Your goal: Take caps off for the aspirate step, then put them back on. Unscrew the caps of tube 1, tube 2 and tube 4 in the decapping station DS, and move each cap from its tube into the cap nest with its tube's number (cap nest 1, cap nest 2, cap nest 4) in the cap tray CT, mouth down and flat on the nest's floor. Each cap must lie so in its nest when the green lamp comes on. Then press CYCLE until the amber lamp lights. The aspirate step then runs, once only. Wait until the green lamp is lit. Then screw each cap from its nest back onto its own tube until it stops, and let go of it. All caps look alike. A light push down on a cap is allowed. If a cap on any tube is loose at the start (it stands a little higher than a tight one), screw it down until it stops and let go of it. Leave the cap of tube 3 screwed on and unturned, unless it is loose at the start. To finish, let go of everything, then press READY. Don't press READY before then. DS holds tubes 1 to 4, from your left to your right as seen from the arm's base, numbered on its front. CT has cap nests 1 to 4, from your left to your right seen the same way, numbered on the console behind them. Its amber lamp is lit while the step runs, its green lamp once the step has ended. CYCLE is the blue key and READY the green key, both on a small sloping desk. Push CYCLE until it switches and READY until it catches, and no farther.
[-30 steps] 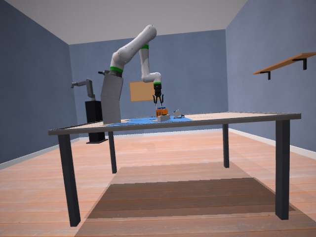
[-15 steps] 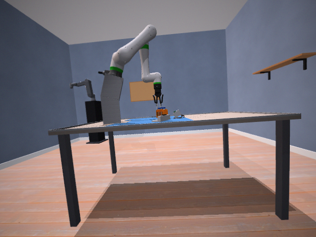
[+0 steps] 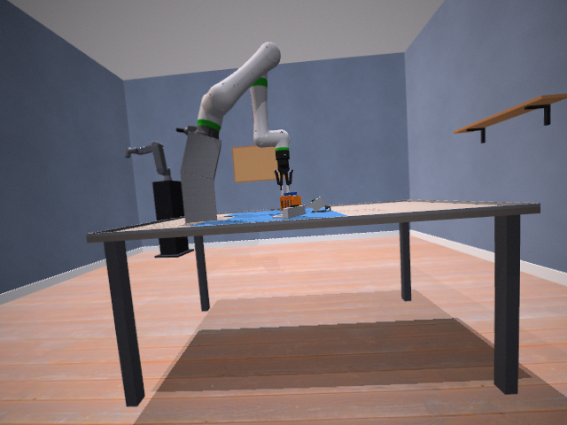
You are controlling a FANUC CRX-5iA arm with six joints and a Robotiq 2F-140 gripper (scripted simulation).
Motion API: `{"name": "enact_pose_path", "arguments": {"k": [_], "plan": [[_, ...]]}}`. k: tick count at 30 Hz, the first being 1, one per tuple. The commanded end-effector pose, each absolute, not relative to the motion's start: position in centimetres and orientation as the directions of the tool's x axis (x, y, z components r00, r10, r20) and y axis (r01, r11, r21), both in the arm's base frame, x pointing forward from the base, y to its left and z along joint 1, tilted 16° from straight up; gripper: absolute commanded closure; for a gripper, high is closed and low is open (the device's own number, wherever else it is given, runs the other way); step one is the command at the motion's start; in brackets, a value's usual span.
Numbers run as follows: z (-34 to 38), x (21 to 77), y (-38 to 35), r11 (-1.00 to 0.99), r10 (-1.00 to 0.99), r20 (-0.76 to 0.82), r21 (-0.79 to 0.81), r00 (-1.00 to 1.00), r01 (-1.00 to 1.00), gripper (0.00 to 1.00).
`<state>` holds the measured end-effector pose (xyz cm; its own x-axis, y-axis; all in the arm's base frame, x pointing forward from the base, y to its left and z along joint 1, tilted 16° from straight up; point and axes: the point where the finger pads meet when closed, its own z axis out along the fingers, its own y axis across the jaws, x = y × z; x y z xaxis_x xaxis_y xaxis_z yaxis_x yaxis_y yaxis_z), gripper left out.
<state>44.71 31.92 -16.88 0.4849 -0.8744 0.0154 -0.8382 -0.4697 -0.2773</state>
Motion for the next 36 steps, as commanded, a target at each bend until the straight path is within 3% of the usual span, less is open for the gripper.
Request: {"name": "enact_pose_path", "arguments": {"k": [1,7,13,14,27,31,36], "plan": [[-16.86,44.76,31.91,-0.659,-0.741,0.073,-0.269,0.668,-0.702,1.00],[-16.84,44.76,31.91,-0.847,-0.515,0.148,-0.235,0.844,-0.476,1.00],[-16.84,44.76,31.91,-0.847,-0.515,0.148,-0.235,0.844,-0.476,1.00],[-16.84,44.76,31.91,-0.847,-0.515,0.148,-0.235,0.844,-0.476,0.65],[-16.84,44.76,31.91,-0.802,-0.584,0.128,-0.247,0.802,-0.544,0.65],[-16.84,44.76,31.91,-0.582,-0.803,0.045,-0.275,0.594,-0.766,0.65],[-16.84,44.76,31.91,-0.423,-0.897,-0.006,-0.278,0.442,-0.862,0.65]]}}
